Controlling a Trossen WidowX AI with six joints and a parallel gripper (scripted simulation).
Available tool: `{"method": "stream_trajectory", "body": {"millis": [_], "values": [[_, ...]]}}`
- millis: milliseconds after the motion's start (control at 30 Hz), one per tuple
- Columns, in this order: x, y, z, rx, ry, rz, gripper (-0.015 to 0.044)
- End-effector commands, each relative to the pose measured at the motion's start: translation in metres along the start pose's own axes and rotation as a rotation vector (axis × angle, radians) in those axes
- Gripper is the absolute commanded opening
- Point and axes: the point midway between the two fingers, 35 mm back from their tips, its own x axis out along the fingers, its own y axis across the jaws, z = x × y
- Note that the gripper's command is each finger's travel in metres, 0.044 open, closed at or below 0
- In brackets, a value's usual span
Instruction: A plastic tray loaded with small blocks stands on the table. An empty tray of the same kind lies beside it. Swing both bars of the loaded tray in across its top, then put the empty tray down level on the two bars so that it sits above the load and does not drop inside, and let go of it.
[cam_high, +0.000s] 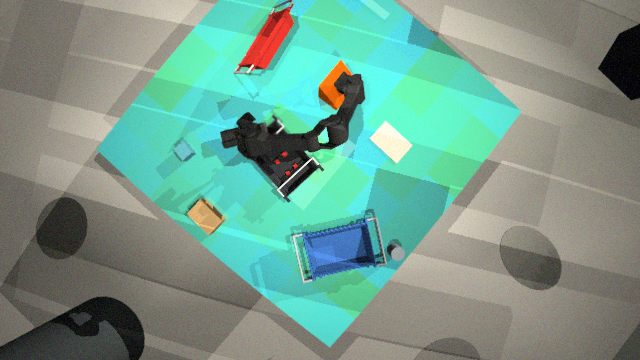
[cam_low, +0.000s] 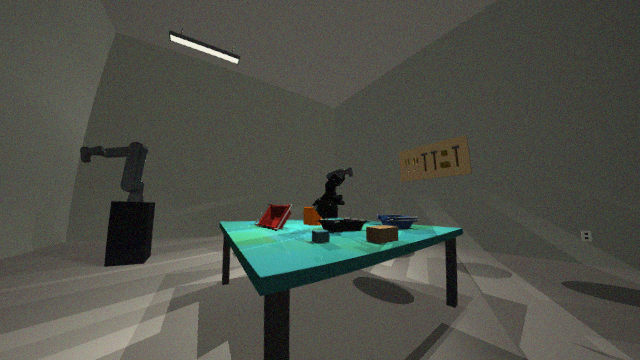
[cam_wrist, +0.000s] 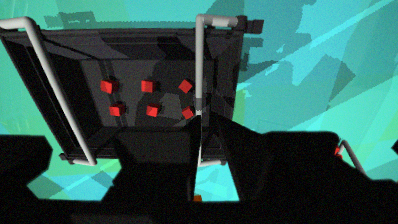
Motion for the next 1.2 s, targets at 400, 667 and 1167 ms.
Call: {"method": "stream_trajectory", "body": {"millis": [400,667,1167], "values": [[0.001,-0.001,0.000,0.002,0.001,0.001,0.0056],[0.001,-0.001,0.000,0.002,0.001,0.001,0.0000],[-0.068,-0.010,0.001,-0.007,-0.004,-0.010,0.0000]]}}
